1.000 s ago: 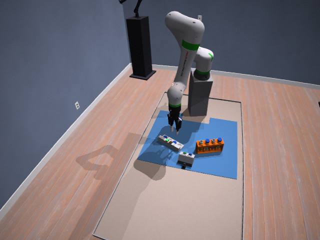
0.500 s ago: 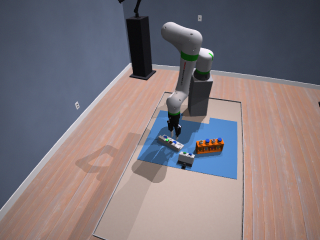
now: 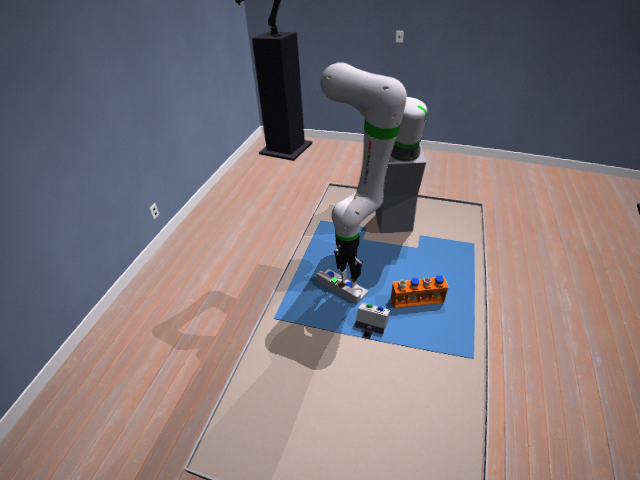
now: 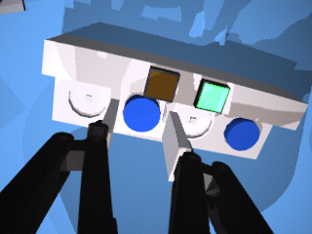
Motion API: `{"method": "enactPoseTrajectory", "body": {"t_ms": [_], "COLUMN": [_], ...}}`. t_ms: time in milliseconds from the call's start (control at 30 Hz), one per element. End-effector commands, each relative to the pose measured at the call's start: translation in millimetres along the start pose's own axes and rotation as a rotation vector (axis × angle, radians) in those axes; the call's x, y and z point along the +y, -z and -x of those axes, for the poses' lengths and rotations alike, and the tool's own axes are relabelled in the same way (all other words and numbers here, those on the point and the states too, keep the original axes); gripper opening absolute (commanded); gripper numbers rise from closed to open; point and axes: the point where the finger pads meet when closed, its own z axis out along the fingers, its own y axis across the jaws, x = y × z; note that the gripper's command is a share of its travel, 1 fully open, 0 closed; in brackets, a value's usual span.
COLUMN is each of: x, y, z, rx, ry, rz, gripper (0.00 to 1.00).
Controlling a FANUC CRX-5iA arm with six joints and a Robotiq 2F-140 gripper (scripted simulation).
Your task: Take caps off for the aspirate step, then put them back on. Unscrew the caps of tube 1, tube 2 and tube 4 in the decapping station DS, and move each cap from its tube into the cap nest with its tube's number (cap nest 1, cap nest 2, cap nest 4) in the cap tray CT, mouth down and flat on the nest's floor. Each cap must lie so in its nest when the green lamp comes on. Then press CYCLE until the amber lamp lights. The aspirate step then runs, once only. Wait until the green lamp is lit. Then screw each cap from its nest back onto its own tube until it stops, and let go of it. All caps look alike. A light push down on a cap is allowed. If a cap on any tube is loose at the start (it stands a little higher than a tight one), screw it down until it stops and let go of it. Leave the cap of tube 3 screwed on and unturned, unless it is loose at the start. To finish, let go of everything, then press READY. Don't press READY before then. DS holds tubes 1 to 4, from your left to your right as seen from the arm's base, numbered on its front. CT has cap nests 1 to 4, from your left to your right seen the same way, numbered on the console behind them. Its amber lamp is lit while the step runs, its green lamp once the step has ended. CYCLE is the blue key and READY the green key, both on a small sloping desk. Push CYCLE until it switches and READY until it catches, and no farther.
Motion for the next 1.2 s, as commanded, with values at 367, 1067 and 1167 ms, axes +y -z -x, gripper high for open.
{"method": "enactPoseTrajectory", "body": {"t_ms": [367,1067,1167], "x": [0,0,0], "y": [-4.9,-10.9,-10.9], "z": [0,0,0], "rx": [0.05,0.05,0.05], "ry": [0.002,0.002,0.002], "rz": [-0.003,-0.003,-0.003], "gripper": [0.29,0.0,0.0]}}
